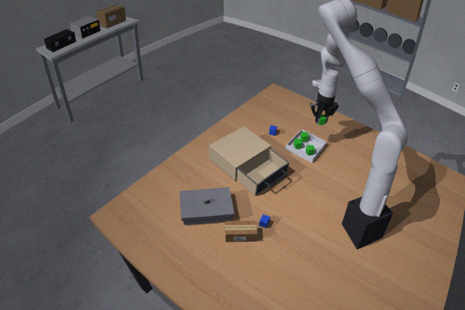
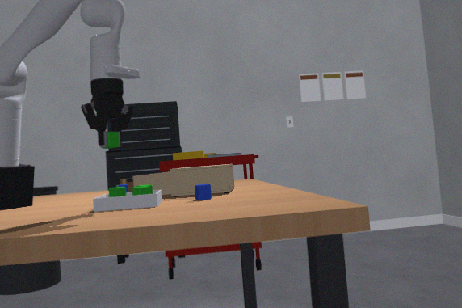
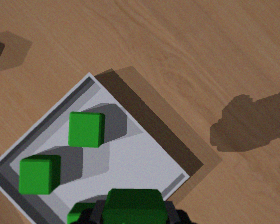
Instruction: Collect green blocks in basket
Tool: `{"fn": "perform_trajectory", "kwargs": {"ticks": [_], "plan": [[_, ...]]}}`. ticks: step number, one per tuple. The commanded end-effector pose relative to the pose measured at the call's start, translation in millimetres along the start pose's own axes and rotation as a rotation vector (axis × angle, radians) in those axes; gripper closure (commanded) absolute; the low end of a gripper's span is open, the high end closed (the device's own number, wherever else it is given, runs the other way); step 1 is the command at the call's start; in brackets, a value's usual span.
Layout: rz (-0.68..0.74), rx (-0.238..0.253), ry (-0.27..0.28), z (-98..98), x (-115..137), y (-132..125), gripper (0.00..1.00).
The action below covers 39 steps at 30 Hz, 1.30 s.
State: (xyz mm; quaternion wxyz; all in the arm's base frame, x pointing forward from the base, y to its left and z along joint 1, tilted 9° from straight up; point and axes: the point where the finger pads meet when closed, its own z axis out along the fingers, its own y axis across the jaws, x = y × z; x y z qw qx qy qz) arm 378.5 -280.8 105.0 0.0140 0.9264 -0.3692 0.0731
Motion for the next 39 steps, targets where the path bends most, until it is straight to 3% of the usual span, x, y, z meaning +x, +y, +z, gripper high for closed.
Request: {"fn": "perform_trajectory", "kwargs": {"ticks": [1, 39], "plan": [[0.0, 0.001, 0.002, 4.3, 0.6, -0.1, 0.9], [0.0, 0.001, 0.002, 81.9, 0.9, -0.2, 0.9]]}}
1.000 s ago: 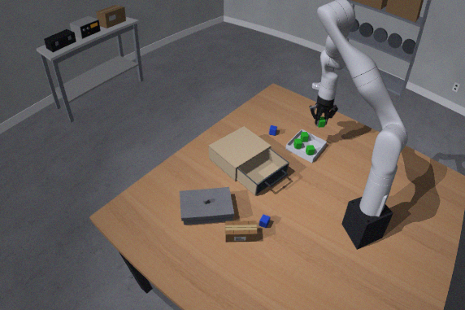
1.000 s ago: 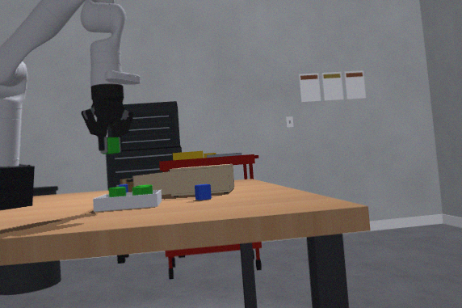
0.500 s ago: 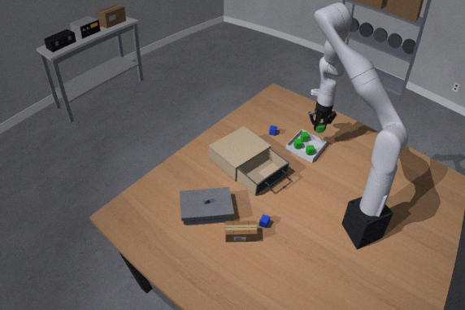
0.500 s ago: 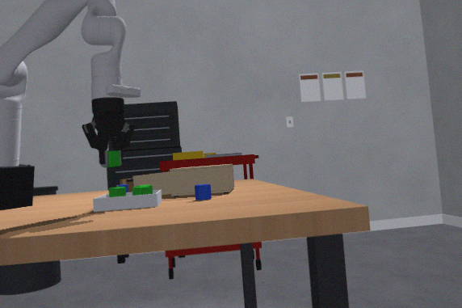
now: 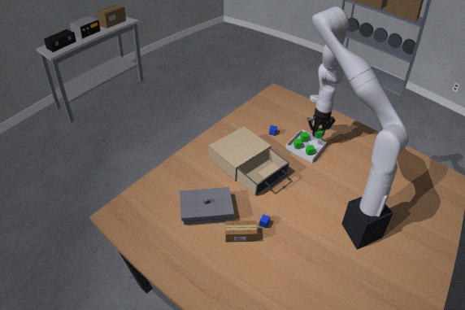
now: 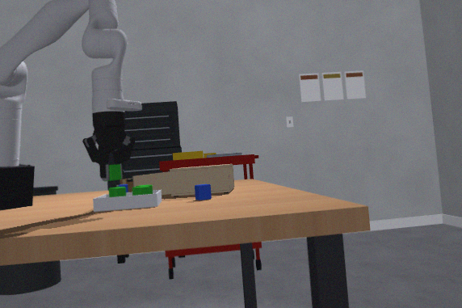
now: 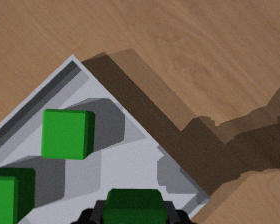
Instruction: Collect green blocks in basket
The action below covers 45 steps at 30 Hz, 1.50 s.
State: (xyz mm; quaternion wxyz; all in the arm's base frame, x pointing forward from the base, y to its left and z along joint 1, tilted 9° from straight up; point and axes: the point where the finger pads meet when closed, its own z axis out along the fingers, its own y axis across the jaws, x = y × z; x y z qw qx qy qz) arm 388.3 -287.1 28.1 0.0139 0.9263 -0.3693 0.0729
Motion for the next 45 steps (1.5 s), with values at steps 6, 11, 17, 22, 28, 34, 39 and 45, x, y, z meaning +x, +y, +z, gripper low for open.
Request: {"fn": "perform_trajectory", "kwargs": {"ticks": [6, 11, 17, 22, 28, 34, 39, 45], "plan": [[0.0, 0.001, 0.002, 13.1, 0.8, -0.1, 0.9], [0.0, 0.001, 0.002, 23.3, 0.8, -0.2, 0.9], [0.0, 0.001, 0.002, 34.0, 0.9, -0.2, 0.9], [0.0, 0.001, 0.002, 38.5, 0.9, -0.2, 0.9], [0.0, 0.001, 0.002, 45.9, 0.9, -0.2, 0.9], [0.0, 0.001, 0.002, 50.9, 1.0, -0.2, 0.9], [0.0, 0.001, 0.002, 52.6, 1.0, -0.2, 0.9], [0.0, 0.001, 0.002, 54.4, 1.0, -0.2, 0.9]]}}
